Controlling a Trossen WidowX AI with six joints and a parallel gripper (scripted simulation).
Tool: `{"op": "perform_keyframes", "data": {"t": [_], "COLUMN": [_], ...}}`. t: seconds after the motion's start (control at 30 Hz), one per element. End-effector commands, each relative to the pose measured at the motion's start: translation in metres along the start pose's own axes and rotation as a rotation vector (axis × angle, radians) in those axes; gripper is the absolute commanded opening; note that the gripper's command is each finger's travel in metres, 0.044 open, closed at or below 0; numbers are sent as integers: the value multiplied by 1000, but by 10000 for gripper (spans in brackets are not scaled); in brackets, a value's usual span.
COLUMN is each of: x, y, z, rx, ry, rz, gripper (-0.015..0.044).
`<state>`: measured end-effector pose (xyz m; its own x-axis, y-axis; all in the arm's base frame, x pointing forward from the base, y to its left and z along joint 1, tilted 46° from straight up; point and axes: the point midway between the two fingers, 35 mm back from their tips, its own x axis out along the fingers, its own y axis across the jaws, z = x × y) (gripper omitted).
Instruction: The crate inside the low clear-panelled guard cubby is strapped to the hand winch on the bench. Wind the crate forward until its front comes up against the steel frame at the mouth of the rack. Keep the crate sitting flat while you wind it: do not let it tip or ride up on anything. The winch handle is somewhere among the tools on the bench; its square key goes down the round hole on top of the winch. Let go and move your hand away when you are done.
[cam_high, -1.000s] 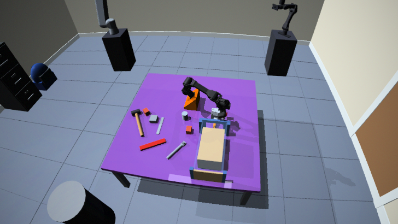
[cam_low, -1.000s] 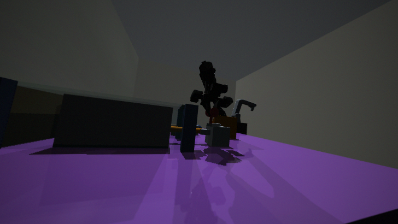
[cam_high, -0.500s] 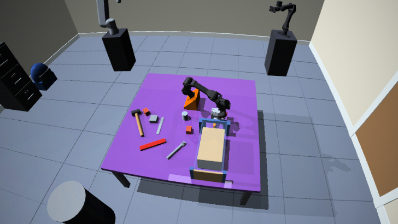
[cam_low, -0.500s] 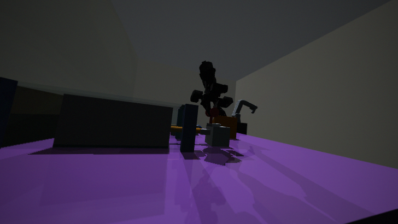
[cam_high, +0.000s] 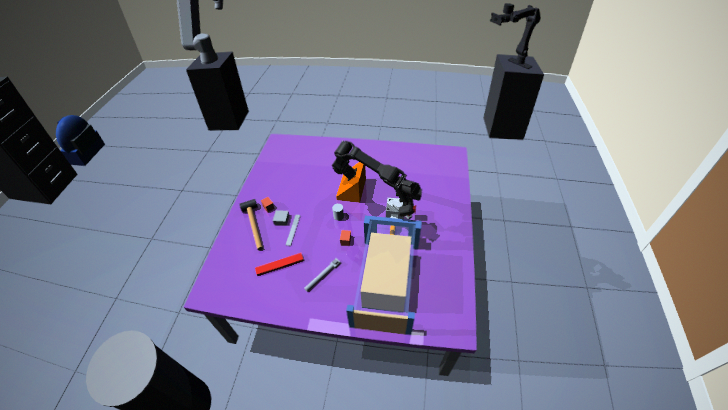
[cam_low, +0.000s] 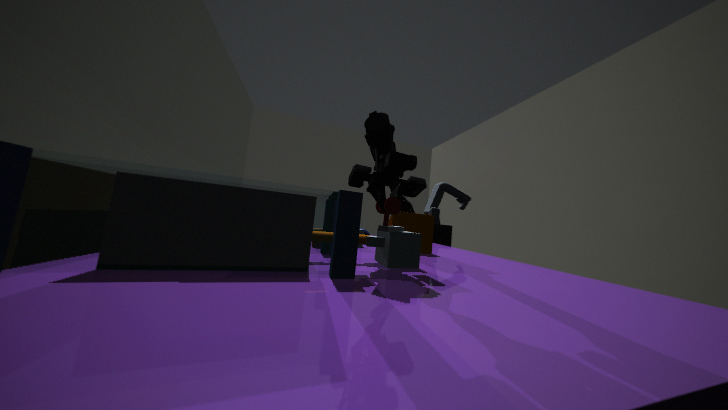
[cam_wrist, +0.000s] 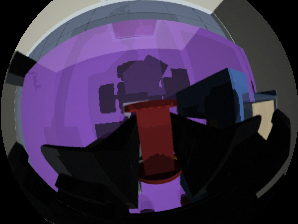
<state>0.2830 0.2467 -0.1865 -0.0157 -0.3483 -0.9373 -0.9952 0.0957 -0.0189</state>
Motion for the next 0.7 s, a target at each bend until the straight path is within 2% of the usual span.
{"op": "perform_keyframes", "data": {"t": [0.0, 0.67], "x": [4, 5], "y": [23, 24], "z": [13, 14], "rx": [-34, -34], "ry": [-24, -24], "rz": [45, 45], "gripper": [0, 0]}}
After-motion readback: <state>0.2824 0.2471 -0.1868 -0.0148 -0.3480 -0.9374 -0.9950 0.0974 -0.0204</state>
